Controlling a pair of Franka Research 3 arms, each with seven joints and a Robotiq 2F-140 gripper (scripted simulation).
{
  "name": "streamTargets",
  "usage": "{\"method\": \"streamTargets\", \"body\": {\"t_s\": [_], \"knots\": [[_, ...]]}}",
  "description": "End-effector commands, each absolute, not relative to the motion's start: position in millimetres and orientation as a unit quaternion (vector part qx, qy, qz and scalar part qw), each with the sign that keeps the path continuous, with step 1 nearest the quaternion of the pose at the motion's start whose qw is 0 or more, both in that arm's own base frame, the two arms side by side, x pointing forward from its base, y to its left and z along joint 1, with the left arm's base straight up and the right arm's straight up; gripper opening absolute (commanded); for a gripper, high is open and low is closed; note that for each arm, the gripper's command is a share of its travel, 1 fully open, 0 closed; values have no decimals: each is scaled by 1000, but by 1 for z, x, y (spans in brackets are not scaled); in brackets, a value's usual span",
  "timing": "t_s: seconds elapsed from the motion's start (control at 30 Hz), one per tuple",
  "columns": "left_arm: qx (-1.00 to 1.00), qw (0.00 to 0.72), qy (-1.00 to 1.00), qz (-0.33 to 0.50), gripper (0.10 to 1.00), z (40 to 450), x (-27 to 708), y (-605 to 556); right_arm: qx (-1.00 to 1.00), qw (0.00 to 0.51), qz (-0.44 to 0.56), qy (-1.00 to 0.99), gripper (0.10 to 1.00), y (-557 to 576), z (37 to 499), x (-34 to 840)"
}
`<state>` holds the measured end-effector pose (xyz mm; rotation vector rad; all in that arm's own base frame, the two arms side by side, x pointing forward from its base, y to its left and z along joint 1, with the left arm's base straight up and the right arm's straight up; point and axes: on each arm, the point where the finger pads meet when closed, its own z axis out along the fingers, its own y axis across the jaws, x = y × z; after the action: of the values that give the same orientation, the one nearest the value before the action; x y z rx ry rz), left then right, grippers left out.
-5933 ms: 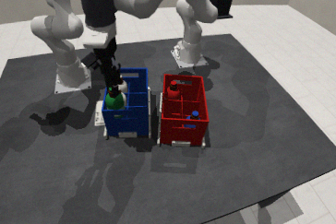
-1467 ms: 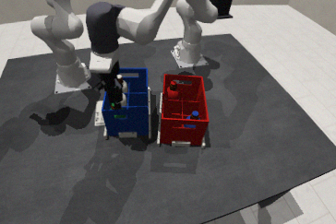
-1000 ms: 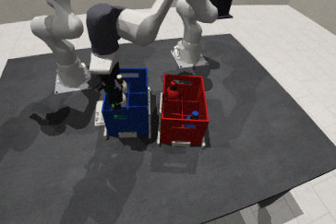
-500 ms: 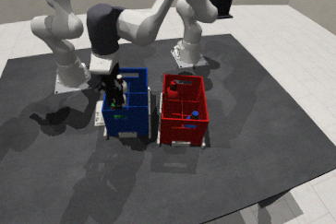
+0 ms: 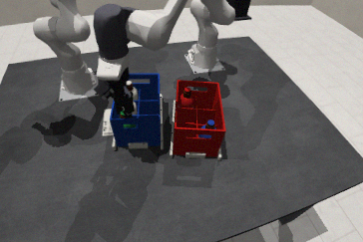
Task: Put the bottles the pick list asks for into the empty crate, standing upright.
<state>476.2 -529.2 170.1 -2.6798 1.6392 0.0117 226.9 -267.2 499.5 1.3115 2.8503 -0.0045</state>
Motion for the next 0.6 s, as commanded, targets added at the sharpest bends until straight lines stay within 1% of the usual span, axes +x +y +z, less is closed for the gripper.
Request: {"method": "streamTargets", "body": {"t_s": [0.0,0.57], "knots": [[-854,0,520,0,442,175,479,-529,420,0,0,908,1000,-266,499,226],[-854,0,520,0,442,215,479,-529,420,0,0,908,1000,-266,499,226]]}}
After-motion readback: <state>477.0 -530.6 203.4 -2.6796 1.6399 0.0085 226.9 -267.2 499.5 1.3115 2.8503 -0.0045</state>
